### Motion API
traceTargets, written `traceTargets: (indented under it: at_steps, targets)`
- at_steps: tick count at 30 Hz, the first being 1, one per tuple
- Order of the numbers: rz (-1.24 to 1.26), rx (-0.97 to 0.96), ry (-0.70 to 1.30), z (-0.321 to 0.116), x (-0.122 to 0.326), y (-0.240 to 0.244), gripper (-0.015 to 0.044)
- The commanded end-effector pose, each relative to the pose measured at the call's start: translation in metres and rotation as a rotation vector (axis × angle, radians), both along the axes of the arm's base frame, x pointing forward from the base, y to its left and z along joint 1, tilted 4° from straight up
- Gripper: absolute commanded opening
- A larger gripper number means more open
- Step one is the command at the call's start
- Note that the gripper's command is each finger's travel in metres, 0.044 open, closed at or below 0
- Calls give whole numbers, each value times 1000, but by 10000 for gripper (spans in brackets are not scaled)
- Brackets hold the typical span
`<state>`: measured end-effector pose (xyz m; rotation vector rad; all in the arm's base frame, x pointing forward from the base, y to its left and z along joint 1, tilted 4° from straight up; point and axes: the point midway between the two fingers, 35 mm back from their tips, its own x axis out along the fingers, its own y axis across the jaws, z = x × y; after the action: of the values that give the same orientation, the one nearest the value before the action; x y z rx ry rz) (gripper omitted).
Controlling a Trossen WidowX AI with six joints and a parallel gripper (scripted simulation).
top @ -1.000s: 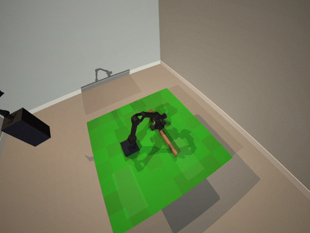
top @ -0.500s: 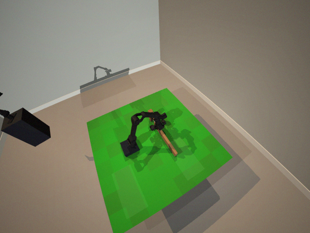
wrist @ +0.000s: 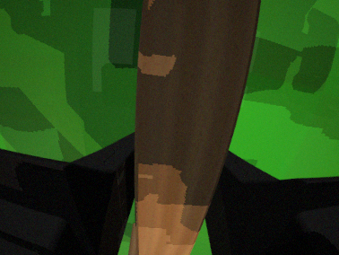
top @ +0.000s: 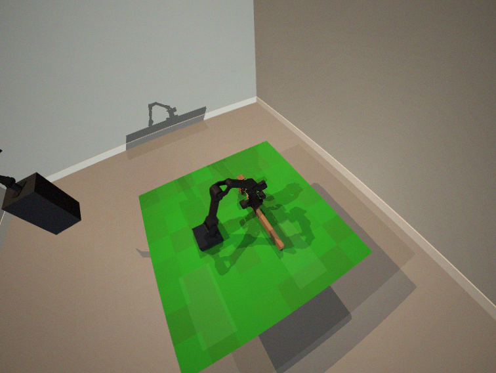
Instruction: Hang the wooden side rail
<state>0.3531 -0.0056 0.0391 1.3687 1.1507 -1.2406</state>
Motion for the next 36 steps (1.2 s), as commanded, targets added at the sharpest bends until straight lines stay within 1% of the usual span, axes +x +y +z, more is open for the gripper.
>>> traceTargets:
  at_steps: [1,36]
  targets:
    - [0,-5,-24,9,3,-1,0]
    - [0,-5,-24,15,2,-1,0]
